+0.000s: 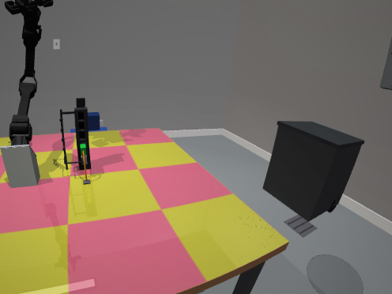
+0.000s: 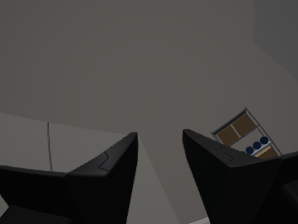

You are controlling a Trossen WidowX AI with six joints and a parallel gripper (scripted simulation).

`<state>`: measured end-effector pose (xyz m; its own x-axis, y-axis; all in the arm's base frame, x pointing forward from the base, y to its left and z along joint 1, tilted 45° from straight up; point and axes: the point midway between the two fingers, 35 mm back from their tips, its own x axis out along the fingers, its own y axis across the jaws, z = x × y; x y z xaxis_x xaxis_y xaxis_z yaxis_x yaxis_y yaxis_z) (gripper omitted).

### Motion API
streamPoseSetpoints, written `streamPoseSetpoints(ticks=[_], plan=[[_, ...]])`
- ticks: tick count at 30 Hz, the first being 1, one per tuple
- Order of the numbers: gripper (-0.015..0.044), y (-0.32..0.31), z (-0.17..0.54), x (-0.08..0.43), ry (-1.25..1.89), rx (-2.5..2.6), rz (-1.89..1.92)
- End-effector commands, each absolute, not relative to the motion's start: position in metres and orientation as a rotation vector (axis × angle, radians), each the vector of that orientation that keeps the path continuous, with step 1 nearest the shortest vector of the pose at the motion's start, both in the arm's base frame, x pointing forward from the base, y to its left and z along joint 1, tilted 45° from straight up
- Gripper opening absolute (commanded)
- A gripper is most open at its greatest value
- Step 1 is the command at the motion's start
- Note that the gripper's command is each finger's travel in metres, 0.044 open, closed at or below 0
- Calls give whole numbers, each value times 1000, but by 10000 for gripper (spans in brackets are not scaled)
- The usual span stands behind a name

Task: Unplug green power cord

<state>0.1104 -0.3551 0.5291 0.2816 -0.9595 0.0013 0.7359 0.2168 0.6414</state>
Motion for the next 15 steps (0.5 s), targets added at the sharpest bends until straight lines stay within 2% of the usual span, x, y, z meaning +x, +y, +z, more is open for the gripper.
streamPoseSetpoints(ticks=[1,8,15], plan=[[160,-369,486,150,-304,681,-1174],[160,-374,405,212,-50,835,-1073],[160,-352,309,274,262,977,-949]])
